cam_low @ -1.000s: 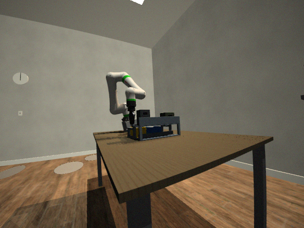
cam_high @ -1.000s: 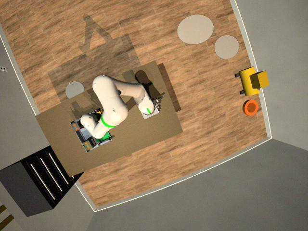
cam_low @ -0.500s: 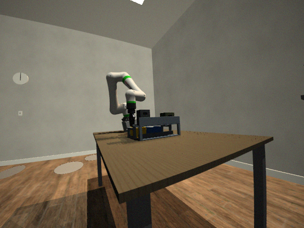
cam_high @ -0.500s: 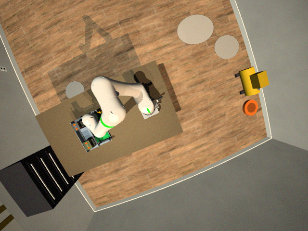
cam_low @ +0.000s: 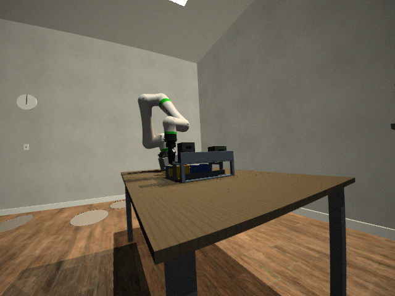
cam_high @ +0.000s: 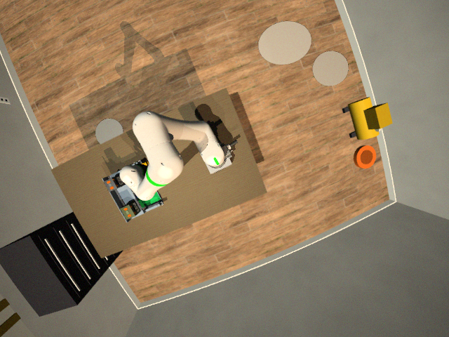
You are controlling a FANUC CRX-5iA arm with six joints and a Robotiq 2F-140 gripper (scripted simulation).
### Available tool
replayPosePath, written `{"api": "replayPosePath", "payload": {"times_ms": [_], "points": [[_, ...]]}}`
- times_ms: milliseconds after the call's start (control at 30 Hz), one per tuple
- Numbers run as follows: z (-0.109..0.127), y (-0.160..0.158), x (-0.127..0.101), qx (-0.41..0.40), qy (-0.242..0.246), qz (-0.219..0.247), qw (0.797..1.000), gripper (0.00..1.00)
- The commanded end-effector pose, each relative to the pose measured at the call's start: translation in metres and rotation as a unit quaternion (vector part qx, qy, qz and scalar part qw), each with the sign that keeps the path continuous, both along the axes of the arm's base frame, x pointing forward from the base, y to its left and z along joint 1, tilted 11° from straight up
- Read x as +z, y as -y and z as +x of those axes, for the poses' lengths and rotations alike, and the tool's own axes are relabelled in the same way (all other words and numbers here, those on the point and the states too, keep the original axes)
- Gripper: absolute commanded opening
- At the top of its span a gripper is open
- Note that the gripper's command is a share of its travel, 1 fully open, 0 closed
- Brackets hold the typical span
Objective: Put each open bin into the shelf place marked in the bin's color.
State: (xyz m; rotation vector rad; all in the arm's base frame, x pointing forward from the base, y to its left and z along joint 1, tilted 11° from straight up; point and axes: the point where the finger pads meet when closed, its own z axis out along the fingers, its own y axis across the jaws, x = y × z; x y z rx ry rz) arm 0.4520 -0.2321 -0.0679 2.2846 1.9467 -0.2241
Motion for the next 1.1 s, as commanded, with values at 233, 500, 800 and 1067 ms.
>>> {"api": "replayPosePath", "payload": {"times_ms": [233, 500, 800, 1067], "points": [[0.0, 0.0, 0.0, 0.0, 0.0, 0.0, 1.0, 0.0], [0.003, 0.0, 0.0, 0.0, 0.0, 0.0, 1.0, 0.0], [0.01, 0.002, 0.0, 0.0, 0.0, 0.0, 1.0, 0.0], [0.016, 0.003, 0.0, 0.0, 0.0, 0.0, 1.0, 0.0]]}}
